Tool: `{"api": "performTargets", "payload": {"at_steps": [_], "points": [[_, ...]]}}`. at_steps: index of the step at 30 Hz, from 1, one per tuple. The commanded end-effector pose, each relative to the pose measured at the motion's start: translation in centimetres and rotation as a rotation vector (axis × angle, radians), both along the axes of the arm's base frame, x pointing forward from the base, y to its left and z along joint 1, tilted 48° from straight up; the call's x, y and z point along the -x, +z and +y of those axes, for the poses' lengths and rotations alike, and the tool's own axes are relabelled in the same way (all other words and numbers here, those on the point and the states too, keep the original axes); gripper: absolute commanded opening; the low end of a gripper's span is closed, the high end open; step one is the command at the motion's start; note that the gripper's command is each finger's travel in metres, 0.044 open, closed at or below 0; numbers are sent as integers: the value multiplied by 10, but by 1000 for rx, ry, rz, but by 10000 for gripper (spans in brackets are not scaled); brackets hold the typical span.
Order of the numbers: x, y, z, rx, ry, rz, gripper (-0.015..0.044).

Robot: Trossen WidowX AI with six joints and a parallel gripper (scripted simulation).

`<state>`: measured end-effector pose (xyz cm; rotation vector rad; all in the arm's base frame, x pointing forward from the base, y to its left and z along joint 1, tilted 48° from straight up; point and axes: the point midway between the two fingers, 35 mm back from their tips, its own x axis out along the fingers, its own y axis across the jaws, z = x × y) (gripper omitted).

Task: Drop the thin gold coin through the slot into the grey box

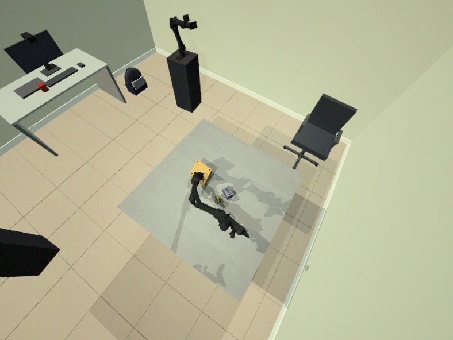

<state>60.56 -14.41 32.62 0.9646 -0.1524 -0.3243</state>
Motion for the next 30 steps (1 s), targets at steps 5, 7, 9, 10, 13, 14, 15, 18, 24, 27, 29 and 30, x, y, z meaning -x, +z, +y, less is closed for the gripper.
{"api": "performTargets", "payload": {"at_steps": [5,7,9,10,13,14,15,18,24,27,29,30], "points": [[42,-113,47,-58,-48,481,161],[62,-139,59,-52,-61,614,161],[86,-164,70,-36,-75,747,161],[99,-175,75,-25,-81,812,161],[141,-202,87,23,-101,1009,161],[156,-210,91,44,-107,1073,161],[171,-217,93,67,-114,1137,161],[222,-232,100,157,-133,1341,161],[320,-232,101,409,-165,1723,161],[346,-226,99,531,-173,1859,161],[347,-226,98,541,-174,1868,161],[347,-226,98,541,-174,1868,161]]}}
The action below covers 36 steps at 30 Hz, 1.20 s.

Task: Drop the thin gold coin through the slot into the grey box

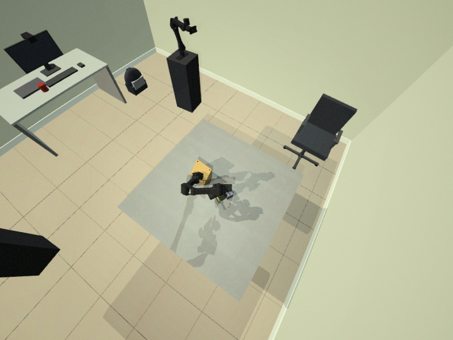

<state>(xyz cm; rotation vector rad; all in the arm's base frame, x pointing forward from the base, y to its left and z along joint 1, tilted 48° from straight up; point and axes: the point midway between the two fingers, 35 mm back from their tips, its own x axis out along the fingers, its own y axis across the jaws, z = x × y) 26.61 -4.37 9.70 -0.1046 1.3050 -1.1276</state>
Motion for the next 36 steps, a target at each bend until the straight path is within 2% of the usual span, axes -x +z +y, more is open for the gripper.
{"api": "performTargets", "payload": {"at_steps": [1,15,36], "points": [[8,3,-2,30,12,41,161],[15,-28,-39,32,12,40,161],[18,-48,-60,30,13,39,161]]}}
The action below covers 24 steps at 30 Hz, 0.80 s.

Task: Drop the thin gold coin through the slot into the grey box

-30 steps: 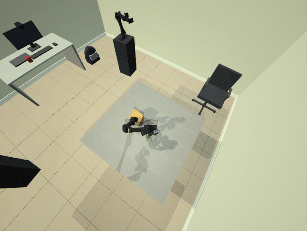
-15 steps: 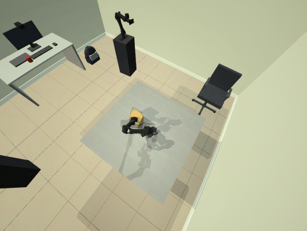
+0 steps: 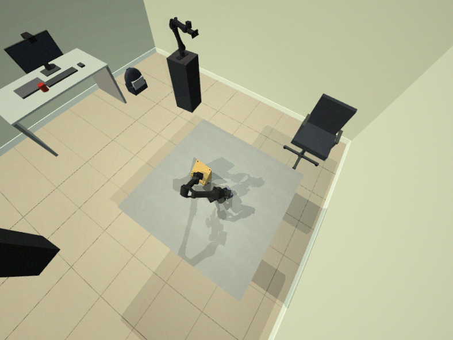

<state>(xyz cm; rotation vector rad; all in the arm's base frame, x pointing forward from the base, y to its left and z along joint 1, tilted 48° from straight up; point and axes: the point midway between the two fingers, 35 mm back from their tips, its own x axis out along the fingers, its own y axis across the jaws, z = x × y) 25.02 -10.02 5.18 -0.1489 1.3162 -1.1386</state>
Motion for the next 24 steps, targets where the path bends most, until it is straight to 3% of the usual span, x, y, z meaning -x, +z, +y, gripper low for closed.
{"api": "performTargets", "payload": {"at_steps": [1,23,24], "points": [[2,-4,-5,4,3,8,161],[10,-25,-29,9,2,9,161],[10,-25,-29,9,2,9,134]]}}
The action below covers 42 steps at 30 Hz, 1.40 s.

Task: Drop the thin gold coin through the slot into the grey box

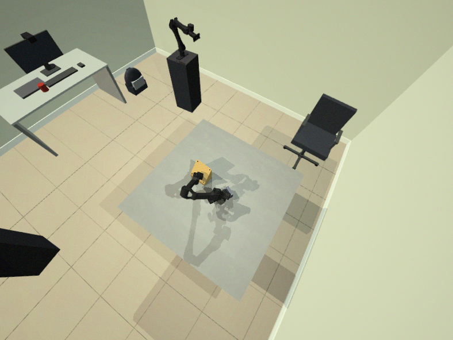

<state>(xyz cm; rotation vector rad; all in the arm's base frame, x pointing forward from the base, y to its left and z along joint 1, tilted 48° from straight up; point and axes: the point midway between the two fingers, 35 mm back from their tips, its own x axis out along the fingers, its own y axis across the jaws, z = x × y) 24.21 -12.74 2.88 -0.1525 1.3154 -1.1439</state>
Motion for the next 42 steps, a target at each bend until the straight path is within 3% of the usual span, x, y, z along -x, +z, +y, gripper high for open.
{"api": "performTargets", "payload": {"at_steps": [1,5,6,42], "points": [[2,-1,-1,4,4,7,108],[2,-1,-1,4,4,7,3],[2,-1,-1,4,4,7,0],[-14,42,49,-6,6,6,0]]}}
